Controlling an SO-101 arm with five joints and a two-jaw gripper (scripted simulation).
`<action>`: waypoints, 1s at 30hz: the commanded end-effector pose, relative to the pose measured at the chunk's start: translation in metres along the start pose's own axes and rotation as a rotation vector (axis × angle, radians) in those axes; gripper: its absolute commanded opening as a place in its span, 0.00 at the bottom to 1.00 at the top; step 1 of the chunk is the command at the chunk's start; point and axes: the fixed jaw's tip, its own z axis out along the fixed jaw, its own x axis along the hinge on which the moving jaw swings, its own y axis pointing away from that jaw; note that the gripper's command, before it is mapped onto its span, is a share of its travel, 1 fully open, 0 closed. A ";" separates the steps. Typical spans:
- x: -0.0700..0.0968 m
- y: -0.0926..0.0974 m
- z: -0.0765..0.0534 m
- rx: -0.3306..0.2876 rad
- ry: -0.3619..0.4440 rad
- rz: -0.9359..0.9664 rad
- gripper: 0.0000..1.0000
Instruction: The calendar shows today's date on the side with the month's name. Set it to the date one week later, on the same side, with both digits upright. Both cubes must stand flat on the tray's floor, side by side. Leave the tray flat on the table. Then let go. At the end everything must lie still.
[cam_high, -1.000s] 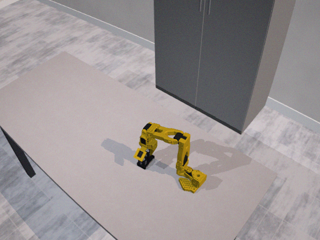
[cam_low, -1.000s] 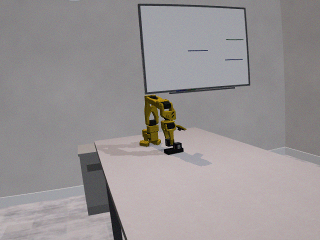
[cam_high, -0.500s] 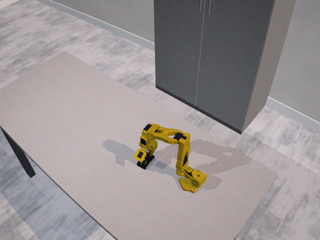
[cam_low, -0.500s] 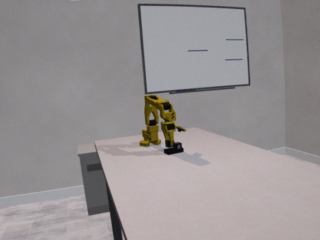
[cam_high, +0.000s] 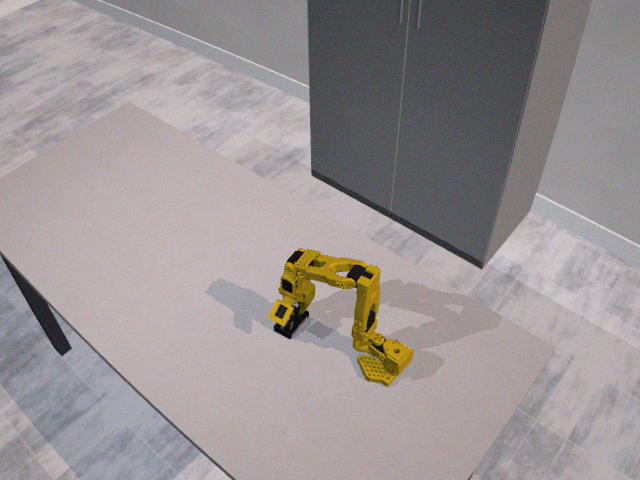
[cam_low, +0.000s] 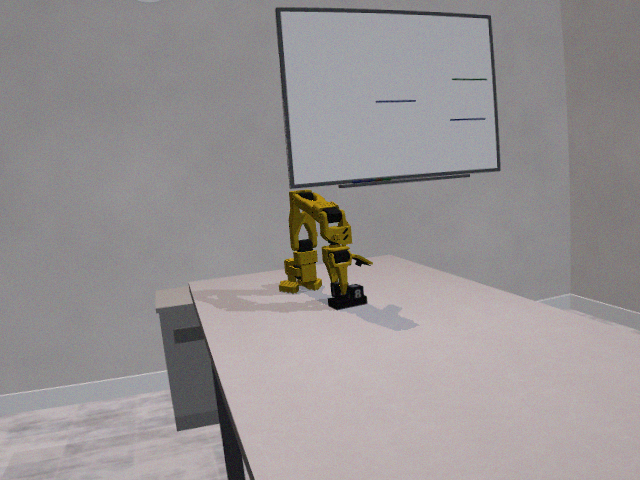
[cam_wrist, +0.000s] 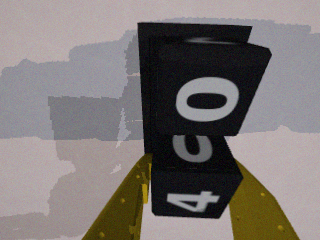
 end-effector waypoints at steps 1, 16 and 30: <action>0.001 -0.003 -0.002 0.024 -0.002 -0.004 0.00; 0.001 -0.002 0.004 0.024 -0.002 -0.002 0.00; 0.001 -0.003 0.007 0.024 -0.002 -0.002 0.00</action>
